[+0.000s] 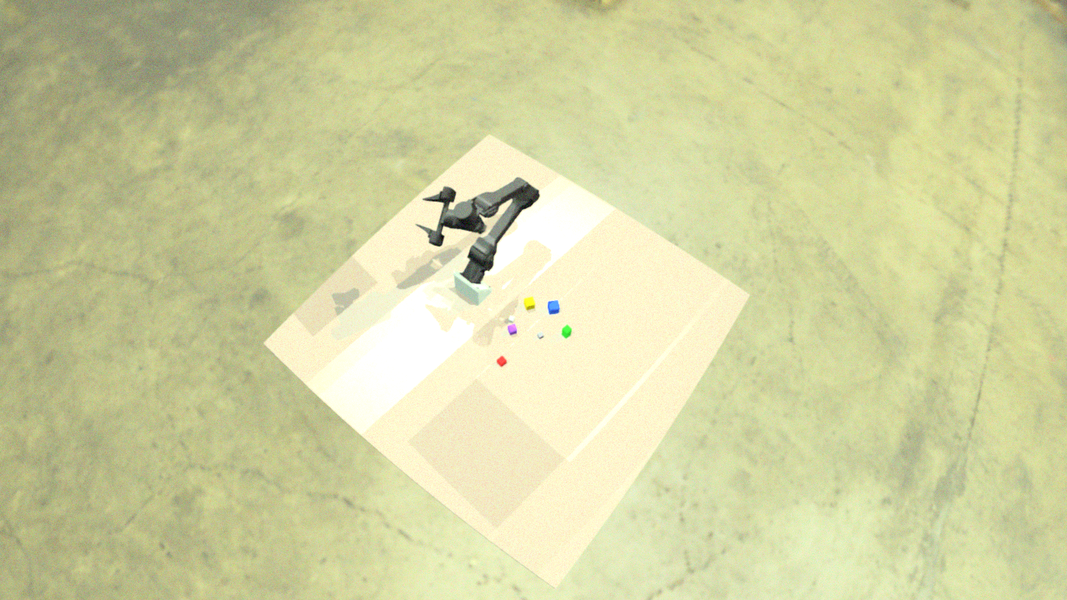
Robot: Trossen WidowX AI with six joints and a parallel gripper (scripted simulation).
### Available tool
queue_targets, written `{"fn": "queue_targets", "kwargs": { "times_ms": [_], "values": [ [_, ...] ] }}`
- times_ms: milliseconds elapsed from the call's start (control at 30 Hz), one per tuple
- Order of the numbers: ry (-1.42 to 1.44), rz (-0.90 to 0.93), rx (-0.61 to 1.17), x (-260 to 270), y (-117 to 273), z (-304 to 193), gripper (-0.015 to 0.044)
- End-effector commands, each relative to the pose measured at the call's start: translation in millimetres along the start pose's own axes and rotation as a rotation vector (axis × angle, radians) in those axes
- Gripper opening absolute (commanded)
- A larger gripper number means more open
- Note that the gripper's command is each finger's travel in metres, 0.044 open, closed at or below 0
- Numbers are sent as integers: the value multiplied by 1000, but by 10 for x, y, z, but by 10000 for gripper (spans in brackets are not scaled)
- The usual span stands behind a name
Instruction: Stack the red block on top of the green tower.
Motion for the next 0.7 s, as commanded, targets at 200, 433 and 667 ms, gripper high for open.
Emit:
{"fn": "queue_targets", "kwargs": {
  "times_ms": [200, 433, 667],
  "values": [
    [367, -142, 56, -307, 102, -177, 440],
    [833, -302, 168, -716, 287, -338, 440],
    [1292, -439, 327, -1133, 529, -422, 440]
  ]
}}
Point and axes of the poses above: the point midway between the two fingers, 35 mm back from their tips, its own y axis back along the fingers, its own x axis across the jaws, z = x × y, the point moved 3 cm from there along y, back along the fingers, and after that the axes turned 4 degrees about -y, right-handed, at the moved point
